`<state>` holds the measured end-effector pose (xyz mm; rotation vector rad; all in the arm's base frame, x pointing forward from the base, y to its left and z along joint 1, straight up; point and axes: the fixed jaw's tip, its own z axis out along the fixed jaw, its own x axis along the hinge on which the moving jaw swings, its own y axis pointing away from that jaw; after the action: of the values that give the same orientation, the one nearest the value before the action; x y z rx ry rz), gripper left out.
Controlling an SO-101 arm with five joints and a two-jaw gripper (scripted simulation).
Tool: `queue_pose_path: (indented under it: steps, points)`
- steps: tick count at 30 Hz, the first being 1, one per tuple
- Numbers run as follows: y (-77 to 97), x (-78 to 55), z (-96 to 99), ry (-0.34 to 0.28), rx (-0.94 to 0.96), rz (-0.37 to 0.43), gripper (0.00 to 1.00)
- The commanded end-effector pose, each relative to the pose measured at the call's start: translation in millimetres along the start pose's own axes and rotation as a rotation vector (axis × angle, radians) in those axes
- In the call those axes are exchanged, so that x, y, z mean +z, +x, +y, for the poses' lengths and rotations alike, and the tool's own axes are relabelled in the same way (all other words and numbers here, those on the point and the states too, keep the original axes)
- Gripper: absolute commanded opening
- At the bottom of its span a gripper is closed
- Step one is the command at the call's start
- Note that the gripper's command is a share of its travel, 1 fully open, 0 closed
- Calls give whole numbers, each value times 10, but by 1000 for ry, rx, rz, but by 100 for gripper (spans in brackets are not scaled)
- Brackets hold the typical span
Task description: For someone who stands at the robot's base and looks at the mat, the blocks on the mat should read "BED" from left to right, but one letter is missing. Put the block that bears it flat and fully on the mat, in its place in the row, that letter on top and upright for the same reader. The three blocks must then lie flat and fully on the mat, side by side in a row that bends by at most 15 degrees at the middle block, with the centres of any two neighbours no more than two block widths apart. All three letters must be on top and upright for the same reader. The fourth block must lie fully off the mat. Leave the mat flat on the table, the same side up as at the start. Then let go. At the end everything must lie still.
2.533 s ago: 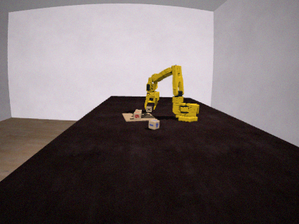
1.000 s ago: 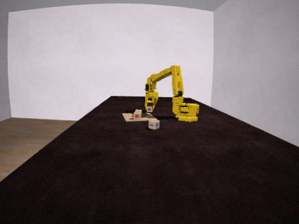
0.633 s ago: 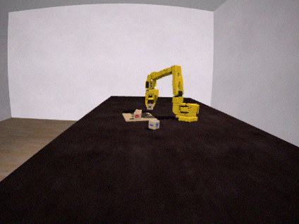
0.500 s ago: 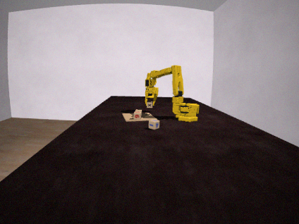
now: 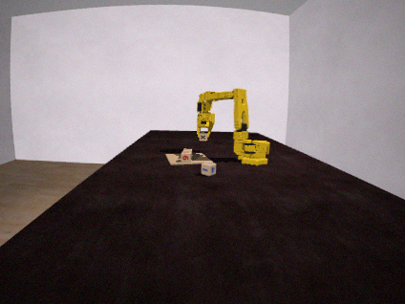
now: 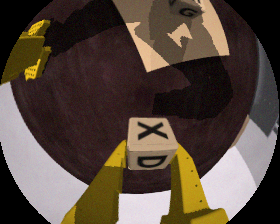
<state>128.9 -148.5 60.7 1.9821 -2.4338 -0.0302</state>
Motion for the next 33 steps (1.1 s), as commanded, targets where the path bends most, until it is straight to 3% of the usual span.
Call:
queue_pose_path:
  steps: [1,8,25,33]
  points:
    - [57,-211,-86,97,0,68,0]
    - [-77,-202,-182,101,-15,63,0]
    - [-812,-152,-487,113,-89,32,0]
    - [-871,-149,-499,113,-95,30,0]
